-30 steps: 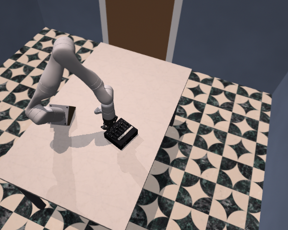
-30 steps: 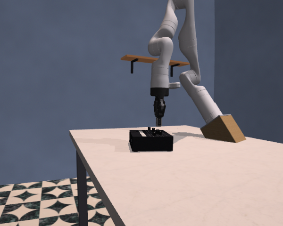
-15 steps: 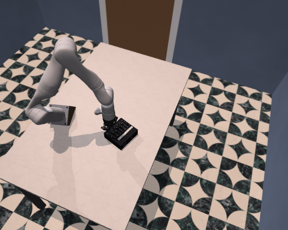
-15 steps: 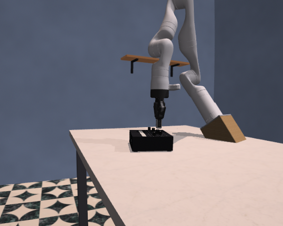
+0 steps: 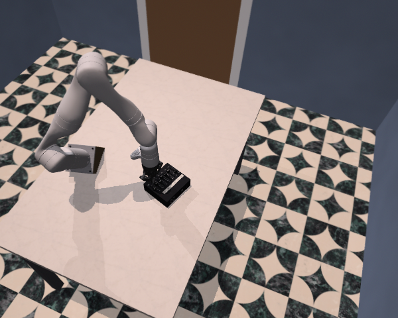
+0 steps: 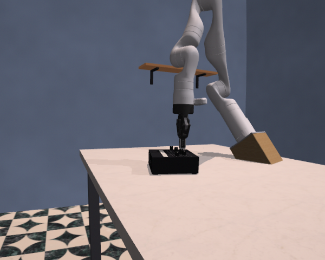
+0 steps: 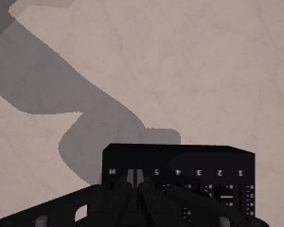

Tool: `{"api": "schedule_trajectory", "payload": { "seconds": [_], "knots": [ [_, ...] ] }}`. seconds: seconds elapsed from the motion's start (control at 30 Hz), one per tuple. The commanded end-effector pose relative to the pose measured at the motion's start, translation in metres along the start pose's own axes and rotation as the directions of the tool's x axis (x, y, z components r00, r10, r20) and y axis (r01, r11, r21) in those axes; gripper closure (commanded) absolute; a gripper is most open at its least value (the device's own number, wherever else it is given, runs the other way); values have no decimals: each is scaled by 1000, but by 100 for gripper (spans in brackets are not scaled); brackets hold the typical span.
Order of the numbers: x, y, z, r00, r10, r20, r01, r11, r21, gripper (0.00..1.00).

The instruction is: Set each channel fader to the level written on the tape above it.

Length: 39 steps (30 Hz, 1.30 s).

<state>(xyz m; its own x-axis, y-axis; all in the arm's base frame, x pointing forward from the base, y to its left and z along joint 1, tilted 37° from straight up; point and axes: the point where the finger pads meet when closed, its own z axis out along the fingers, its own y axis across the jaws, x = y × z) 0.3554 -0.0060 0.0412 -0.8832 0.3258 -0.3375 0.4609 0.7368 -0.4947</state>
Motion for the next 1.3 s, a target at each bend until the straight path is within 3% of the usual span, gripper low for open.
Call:
{"api": "schedule_trajectory", "payload": {
  "seconds": [0.0,1.27],
  "knots": [
    [0,0,0,1000,0,0,0,1000,-1,100],
    [-6,0,0,1000,0,0,0,1000,-1,100]
  ]
}}
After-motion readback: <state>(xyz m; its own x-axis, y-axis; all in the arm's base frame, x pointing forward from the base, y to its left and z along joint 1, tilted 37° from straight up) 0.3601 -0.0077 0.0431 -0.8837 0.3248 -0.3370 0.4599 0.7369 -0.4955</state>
